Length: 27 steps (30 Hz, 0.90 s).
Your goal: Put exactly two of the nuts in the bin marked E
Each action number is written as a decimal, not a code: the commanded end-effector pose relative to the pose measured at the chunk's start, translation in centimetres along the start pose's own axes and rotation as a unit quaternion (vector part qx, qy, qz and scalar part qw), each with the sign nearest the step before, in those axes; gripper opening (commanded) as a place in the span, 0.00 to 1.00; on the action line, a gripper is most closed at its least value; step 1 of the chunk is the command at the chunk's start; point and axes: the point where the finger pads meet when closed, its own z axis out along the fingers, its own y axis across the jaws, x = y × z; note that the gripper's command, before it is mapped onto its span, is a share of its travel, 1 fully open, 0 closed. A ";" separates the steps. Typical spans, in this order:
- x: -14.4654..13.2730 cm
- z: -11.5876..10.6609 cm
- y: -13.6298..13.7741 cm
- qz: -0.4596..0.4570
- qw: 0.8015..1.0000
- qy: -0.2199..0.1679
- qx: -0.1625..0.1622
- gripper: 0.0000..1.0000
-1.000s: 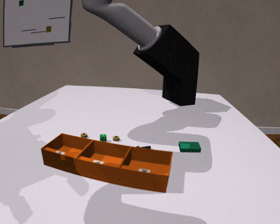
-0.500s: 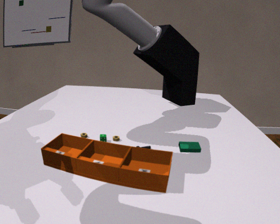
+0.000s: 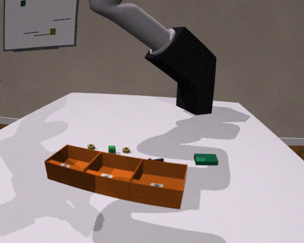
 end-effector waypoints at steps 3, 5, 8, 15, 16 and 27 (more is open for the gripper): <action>-2.1 1.1 -2.7 0.013 0.999 -0.033 0.003 0.07; -2.2 1.2 -2.8 0.013 0.999 -0.033 0.003 0.07; -3.9 1.9 -4.5 0.023 0.998 -0.062 0.002 0.07; -5.7 2.6 -6.2 0.033 0.995 -0.091 -0.002 0.07; -6.4 2.7 -6.7 0.041 0.993 -0.113 -0.008 0.07; -10.9 3.7 -10.0 0.059 0.983 -0.169 -0.031 0.07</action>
